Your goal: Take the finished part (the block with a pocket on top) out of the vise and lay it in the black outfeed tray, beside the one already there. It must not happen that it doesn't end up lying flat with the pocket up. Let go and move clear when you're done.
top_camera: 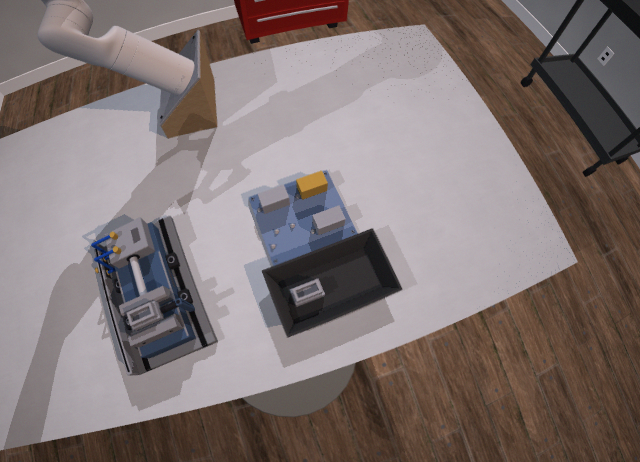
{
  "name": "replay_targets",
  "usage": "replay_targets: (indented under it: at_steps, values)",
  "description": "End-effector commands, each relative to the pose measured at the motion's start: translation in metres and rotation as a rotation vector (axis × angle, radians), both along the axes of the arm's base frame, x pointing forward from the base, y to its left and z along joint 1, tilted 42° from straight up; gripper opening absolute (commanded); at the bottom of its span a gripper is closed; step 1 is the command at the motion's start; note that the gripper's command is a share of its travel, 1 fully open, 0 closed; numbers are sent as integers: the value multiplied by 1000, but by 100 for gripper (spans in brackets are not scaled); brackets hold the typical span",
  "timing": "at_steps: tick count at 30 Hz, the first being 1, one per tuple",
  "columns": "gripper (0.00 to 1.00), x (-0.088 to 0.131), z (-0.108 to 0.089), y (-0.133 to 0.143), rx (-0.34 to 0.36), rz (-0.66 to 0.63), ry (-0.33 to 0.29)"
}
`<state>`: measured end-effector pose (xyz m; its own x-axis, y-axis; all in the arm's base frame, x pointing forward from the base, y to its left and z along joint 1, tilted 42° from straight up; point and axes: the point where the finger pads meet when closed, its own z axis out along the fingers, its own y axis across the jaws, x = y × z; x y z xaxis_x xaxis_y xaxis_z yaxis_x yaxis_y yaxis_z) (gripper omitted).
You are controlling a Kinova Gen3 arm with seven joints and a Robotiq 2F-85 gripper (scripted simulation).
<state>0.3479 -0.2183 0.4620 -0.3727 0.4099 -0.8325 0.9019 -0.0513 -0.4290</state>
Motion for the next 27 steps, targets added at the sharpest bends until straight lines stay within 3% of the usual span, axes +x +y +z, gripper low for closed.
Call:
replay_targets:
  at_steps: [1,3,4,13,14,23,24,27]
  values:
    - [100,0,0,-1,-3,-4,1]
    - [100,0,0,-1,-3,-4,1]
    - [100,13,-15,0,10,1,-16]
    - [100,13,-15,0,10,1,-16]
    - [100,26,-31,0,23,4,-32]
    - [100,26,-31,0,23,4,-32]
    - [100,39,-48,1,38,7,-48]
    - [100,39,-48,1,38,7,-48]
